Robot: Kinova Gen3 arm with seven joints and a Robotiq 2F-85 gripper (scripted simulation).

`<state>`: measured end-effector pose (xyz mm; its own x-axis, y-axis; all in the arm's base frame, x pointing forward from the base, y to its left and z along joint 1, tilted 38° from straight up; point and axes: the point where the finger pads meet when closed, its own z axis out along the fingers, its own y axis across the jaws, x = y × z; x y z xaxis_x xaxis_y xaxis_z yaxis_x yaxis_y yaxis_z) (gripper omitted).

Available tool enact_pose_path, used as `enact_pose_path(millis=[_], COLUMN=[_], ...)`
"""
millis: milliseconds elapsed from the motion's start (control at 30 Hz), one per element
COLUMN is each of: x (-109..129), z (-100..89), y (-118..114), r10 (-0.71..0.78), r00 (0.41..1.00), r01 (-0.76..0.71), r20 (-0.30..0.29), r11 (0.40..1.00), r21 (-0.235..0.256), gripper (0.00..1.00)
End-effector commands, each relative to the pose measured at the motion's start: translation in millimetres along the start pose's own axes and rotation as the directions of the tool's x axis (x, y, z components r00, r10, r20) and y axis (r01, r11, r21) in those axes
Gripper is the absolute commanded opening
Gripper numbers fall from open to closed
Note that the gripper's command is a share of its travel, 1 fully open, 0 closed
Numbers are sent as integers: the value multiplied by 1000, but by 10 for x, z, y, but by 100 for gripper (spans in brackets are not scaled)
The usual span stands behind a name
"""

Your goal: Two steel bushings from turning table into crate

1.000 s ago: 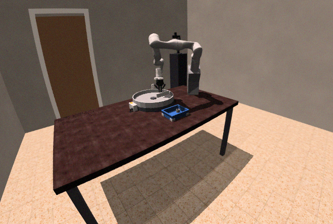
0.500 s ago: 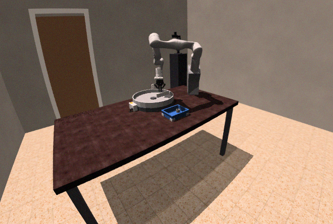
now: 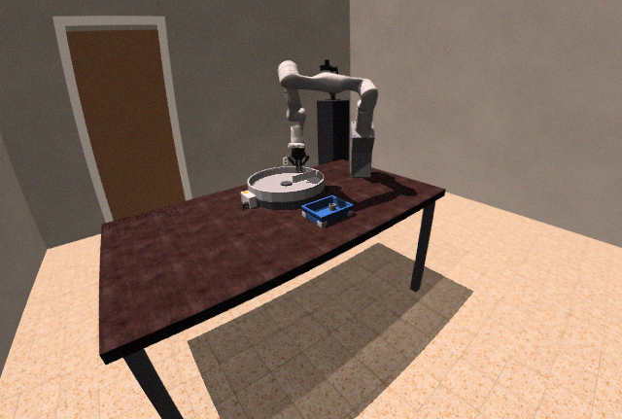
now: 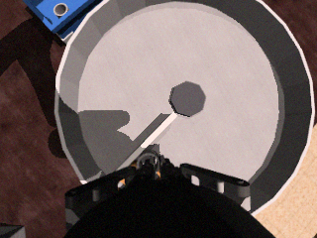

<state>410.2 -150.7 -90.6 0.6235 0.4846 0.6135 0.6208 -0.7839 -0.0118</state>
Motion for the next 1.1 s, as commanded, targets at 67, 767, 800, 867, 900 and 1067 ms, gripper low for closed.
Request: enact_pose_path(millis=[67,767,800,867,900,1067], x=[-2,0,0,0,0,-5], z=[-64,-115,-115,-115,-115,-149], y=[8,18,18,18,18,6], r10=[5,-2,-2,-2,-2,7], r00=[1000,1000,1000,1000,1000,1000], r01=[-5,2,2,2,2,-7], r20=[0,0,0,0,0,0], r11=[1000,1000,1000,1000,1000,1000], r21=[-4,-5,-5,-5,-5,-4], gripper=[0,0,0,0,0,0])
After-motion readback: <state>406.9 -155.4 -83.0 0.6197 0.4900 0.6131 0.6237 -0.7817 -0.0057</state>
